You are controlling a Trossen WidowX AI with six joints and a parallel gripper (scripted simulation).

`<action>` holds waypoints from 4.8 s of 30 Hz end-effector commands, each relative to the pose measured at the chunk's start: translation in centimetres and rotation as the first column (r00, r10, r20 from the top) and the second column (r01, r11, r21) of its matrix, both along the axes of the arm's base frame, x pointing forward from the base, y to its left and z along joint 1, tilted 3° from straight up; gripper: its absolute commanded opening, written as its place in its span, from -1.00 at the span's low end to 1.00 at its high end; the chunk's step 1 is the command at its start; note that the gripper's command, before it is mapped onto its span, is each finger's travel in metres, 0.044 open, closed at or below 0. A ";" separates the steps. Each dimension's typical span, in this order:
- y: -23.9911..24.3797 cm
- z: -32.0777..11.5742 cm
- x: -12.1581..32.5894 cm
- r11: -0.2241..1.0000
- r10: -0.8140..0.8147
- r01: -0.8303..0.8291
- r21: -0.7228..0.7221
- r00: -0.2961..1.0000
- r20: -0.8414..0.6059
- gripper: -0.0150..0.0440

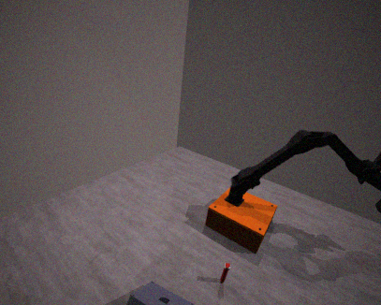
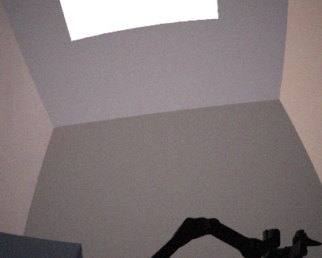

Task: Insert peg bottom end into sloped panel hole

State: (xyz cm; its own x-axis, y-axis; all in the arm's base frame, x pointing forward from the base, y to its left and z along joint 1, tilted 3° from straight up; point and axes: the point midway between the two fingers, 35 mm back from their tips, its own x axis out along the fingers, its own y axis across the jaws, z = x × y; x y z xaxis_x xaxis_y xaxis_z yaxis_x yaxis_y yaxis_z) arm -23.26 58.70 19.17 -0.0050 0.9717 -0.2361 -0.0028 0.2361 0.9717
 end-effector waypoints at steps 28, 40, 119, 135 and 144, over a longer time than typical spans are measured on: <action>-0.7 -5.6 22.4 0.896 -0.373 0.327 -0.302 0.922 -0.107 1.00; -3.3 -7.4 29.9 0.802 -0.535 0.435 -0.408 0.828 -0.167 1.00; -40.9 -15.2 52.8 -0.135 -0.755 0.277 -0.951 -0.651 -0.082 1.00; -46.8 -15.5 51.4 -0.201 -0.528 0.093 -0.975 -0.849 0.028 1.00; -46.7 -16.4 51.4 -0.201 -0.528 0.093 -0.975 -0.849 0.028 1.00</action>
State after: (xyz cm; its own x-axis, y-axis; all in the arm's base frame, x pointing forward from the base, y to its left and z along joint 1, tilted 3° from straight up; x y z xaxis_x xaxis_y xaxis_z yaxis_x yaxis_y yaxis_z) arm 28.35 11.97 3.40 -0.0185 0.0012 -0.9998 0.5371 -0.8435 -0.0110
